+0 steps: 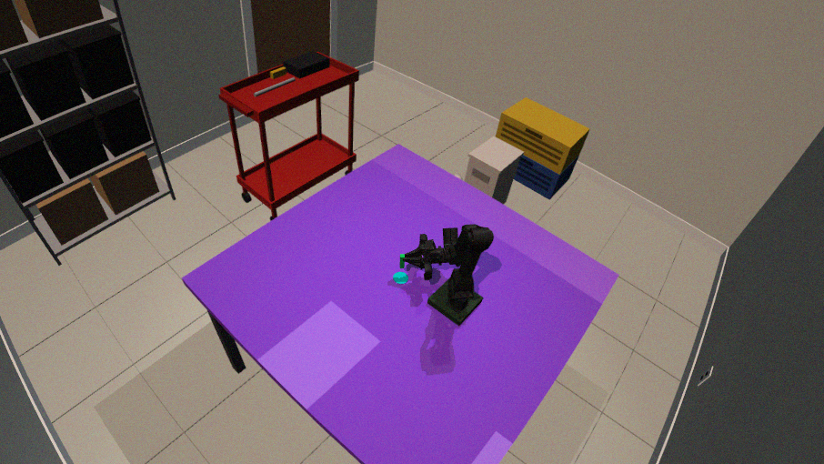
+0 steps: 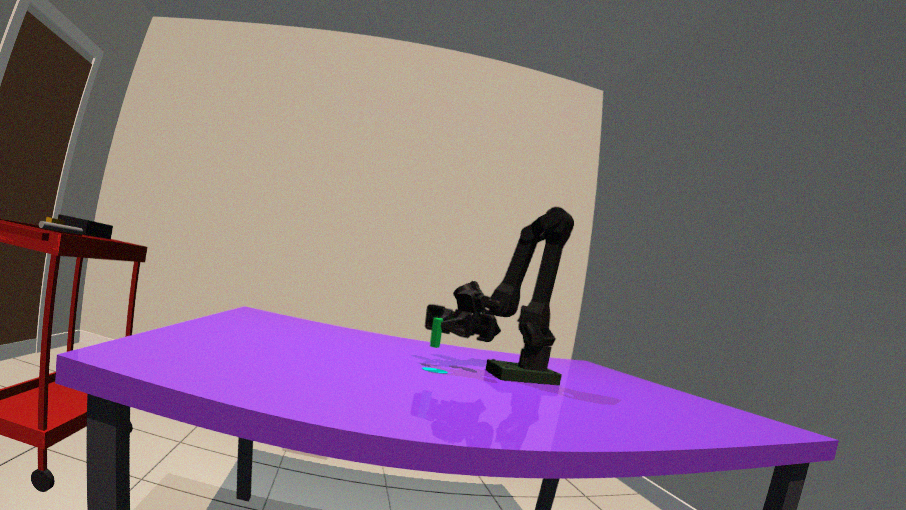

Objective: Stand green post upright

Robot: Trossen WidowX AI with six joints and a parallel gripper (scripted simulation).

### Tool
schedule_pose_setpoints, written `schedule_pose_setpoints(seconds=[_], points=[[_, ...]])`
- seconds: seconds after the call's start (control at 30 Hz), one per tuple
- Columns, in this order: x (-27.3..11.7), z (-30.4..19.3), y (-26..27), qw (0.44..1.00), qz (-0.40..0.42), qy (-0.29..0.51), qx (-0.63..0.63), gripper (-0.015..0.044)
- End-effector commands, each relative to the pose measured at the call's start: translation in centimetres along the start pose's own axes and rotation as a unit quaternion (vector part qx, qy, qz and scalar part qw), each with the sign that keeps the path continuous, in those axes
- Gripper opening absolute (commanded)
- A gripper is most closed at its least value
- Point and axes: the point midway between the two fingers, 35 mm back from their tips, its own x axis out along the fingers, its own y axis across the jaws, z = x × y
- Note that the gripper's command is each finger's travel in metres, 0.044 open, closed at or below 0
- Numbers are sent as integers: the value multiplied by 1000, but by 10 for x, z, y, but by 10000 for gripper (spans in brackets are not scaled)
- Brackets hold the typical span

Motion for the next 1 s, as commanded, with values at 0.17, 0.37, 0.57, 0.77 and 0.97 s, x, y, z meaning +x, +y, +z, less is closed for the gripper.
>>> schedule_pose_setpoints(seconds=[0.17, 0.37, 0.57, 0.77, 0.97], points=[[1, -16, 5, 1000, 2, -2, 3, 23], [2, -26, 9, 1000, 2, -2, 3, 23], [2, -32, 12, 1000, 2, -2, 3, 23], [3, -37, 12, 1000, 2, -1, 3, 23], [4, -44, 12, 1000, 1, 0, 3, 23]])
